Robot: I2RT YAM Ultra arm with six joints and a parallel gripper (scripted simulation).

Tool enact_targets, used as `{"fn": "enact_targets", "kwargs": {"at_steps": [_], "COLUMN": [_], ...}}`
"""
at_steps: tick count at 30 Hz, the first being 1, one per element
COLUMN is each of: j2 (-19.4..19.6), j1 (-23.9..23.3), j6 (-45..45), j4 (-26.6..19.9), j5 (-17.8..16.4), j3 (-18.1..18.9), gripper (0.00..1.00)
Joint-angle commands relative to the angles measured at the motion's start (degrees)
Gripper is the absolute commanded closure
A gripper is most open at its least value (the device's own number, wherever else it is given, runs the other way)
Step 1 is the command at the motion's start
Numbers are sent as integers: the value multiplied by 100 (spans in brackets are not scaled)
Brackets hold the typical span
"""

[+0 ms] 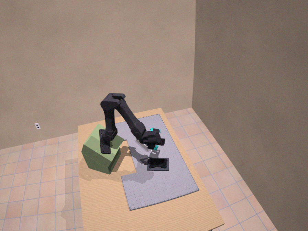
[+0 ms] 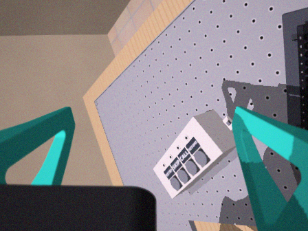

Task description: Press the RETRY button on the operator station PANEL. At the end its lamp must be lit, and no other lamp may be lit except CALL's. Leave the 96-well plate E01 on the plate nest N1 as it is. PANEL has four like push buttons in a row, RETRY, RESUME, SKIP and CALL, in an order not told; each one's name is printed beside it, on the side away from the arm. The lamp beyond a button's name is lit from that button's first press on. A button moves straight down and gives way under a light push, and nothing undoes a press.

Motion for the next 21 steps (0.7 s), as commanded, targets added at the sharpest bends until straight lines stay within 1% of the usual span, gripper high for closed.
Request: {"fn": "enact_targets", "kwargs": {"at_steps": [1,17,18,21], "j2": [-64,-64,115,250], "j1": [0,0,191,563], "j6": [-47,-47,-146,-402], "j4": [35,35,-230,-655], "j5": [-68,-68,204,687], "j3": [54,54,223,430], "gripper": [0,0,100,100]}}
